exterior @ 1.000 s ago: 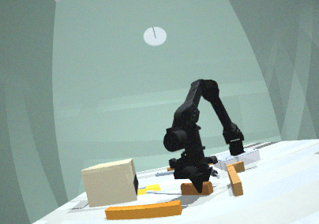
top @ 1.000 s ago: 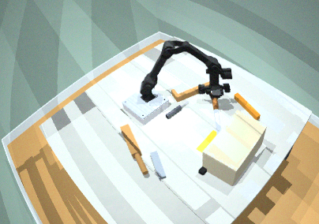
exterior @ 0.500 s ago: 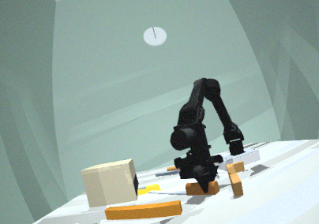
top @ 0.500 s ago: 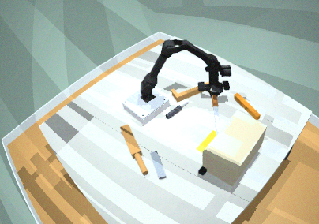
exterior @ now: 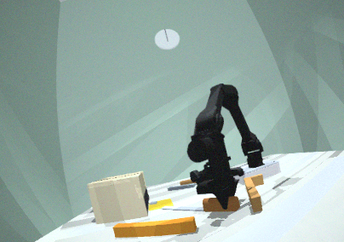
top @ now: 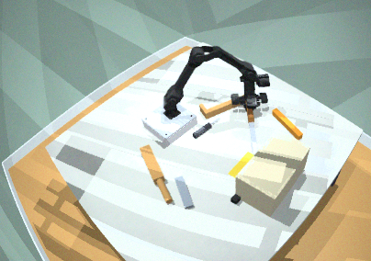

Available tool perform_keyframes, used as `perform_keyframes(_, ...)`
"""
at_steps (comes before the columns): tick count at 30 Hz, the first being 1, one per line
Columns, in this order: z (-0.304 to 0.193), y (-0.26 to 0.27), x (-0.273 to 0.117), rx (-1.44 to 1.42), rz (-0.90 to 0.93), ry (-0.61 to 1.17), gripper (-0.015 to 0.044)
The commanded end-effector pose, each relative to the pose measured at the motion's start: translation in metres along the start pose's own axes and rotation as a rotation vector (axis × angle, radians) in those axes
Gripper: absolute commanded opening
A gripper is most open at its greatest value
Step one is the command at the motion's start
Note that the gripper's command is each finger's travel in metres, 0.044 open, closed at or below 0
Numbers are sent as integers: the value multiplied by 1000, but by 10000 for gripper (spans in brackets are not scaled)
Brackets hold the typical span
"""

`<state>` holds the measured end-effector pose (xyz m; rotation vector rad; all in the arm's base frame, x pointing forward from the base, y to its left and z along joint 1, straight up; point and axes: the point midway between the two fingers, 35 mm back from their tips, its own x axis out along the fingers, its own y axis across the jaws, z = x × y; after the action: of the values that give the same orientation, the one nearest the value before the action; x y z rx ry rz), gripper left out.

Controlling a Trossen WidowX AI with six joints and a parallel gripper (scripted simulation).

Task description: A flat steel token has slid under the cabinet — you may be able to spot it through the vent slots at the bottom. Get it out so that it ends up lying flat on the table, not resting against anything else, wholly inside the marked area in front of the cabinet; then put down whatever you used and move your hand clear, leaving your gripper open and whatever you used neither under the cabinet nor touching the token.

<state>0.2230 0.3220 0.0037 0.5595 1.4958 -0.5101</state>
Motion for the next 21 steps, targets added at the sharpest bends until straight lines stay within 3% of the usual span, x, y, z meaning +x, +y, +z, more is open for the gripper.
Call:
perform_keyframes(1,-4,4,-2,0,7,-1,0)
perform_keyframes(21,10,7,-2,5,7,-2,0)
